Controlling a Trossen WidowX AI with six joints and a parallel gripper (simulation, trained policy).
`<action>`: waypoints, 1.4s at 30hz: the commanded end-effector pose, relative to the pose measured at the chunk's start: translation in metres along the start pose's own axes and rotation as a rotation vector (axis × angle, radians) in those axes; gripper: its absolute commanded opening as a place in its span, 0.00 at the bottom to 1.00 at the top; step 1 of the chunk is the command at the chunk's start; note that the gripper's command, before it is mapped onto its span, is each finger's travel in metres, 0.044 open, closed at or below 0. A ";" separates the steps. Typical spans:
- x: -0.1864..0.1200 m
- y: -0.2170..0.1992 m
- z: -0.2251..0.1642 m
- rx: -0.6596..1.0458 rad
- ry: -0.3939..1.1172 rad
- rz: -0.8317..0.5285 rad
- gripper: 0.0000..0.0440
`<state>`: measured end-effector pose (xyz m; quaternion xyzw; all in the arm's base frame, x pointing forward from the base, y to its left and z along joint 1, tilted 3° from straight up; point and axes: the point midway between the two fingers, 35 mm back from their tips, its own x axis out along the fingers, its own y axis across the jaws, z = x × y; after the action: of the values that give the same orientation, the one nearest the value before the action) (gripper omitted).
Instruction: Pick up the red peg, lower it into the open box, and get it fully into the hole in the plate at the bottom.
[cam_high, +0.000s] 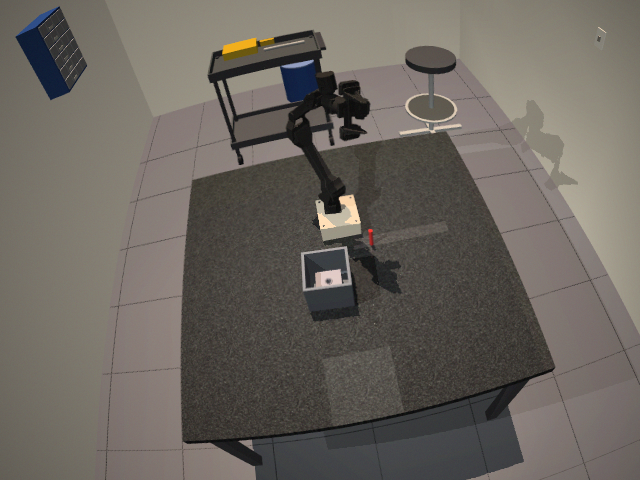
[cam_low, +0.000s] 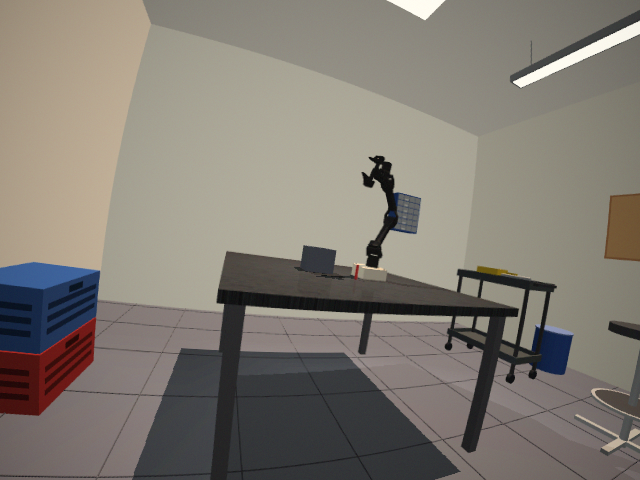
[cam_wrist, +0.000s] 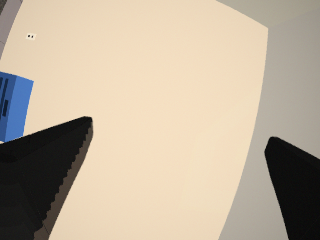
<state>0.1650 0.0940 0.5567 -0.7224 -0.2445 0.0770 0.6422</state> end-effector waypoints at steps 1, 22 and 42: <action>0.002 0.015 -0.002 0.130 0.021 0.050 1.00; 0.002 0.087 -0.012 0.816 0.201 0.260 1.00; -0.010 0.169 -0.013 1.427 0.512 0.440 1.00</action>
<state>0.2033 0.0694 0.4090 -0.2042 0.1327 0.1759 0.9538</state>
